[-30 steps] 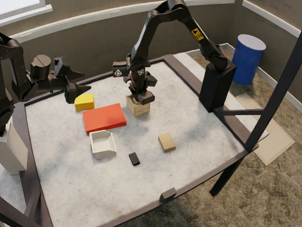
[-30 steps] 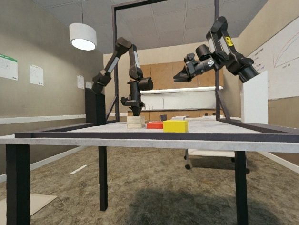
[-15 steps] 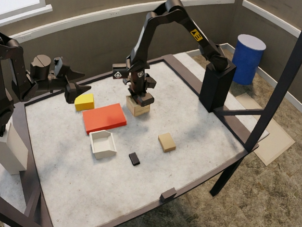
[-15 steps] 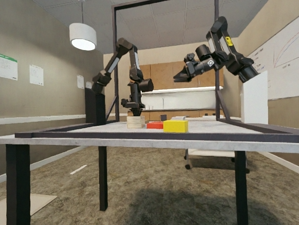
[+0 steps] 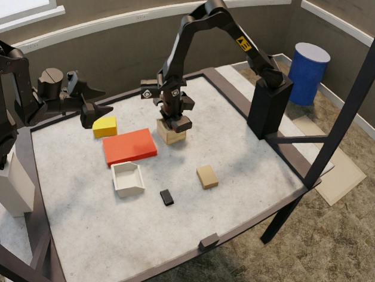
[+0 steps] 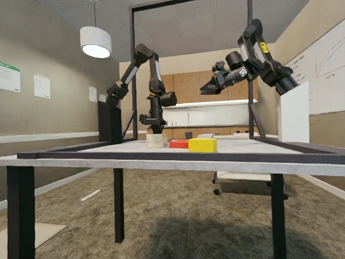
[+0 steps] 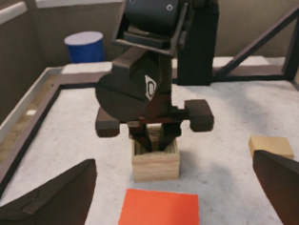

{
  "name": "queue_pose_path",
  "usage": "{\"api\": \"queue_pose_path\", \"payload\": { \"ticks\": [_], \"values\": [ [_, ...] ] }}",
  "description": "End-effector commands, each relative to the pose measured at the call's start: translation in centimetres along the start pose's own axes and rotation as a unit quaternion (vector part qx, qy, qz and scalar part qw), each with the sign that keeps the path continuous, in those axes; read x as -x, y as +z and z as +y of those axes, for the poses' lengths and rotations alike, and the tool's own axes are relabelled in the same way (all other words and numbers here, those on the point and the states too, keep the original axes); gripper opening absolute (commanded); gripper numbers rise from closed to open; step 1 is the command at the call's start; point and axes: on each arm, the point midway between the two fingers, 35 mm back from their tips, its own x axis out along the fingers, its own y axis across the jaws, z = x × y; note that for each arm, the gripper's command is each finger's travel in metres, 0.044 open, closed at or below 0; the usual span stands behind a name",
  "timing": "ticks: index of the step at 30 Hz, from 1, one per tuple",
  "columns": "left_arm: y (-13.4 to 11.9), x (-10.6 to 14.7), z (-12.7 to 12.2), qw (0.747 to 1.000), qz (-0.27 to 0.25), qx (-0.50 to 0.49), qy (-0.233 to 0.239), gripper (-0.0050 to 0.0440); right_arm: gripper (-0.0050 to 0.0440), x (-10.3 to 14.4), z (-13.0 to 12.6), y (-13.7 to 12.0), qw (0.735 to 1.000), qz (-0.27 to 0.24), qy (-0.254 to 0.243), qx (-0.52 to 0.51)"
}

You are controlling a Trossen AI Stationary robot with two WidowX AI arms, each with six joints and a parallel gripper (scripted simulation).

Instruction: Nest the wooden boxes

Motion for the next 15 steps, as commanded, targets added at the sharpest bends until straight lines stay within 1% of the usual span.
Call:
{"api": "queue_pose_path", "payload": {
  "ticks": [1,6,9,15],
  "values": [
    [0.05,0.01,0.09,1.0,-0.001,0.001,0.0,0.04,0.0144,0.12,0.15,-0.63,1.0,0.006,0.004,0.001],
    [0.05,0.01,0.09,1.0,-0.001,0.001,0.0,0.04,0.0144,0.23,0.21,-0.79,1.0,0.008,0.005,0.001],
    [0.05,0.01,0.09,1.0,-0.001,0.001,0.0,0.04,0.0072,0.38,0.16,-0.59,1.0,0.008,0.004,0.001],
    [0.05,0.01,0.09,1.0,-0.001,0.001,0.0,0.04,0.0031,0.43,0.14,-0.52,1.0,0.008,0.003,0.001]
  ]
}}
